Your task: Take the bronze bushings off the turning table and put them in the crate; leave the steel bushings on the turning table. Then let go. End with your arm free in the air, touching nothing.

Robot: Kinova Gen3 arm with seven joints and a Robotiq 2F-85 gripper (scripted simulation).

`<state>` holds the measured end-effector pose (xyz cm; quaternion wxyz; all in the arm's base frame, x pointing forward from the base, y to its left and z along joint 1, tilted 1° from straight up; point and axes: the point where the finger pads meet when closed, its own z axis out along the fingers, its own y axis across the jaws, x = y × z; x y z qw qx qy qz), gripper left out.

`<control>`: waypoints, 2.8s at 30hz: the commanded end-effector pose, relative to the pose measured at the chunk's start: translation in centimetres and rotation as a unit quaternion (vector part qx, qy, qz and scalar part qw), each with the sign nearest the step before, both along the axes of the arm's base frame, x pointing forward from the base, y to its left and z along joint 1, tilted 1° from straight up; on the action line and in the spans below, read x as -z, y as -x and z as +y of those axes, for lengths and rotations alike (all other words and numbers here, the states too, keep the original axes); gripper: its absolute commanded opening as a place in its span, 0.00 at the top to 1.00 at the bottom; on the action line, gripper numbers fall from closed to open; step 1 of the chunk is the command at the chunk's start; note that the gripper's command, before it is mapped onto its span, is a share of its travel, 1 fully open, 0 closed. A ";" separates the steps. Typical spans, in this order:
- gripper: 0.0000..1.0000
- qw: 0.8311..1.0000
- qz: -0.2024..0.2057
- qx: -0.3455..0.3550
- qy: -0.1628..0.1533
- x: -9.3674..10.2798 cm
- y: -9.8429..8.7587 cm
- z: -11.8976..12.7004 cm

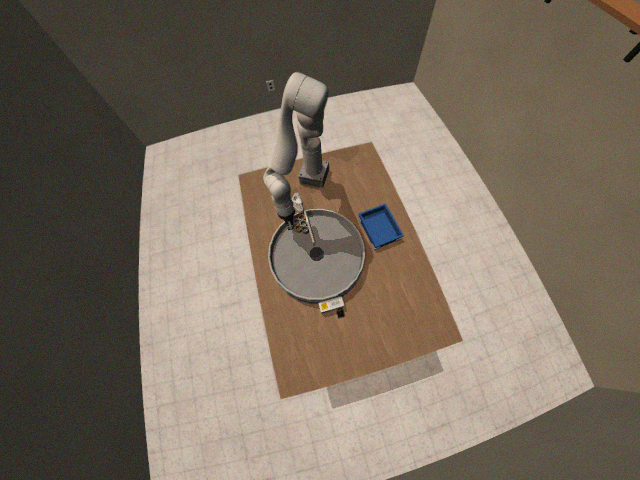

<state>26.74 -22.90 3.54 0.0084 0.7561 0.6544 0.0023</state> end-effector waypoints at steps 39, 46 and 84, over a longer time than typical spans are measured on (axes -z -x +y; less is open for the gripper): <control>0.86 1.000 0.002 0.002 0.000 1.3 0.2 -0.1; 1.00 1.000 0.001 0.002 0.000 1.3 0.2 -0.1; 1.00 1.000 0.001 0.001 0.000 1.3 0.1 -0.1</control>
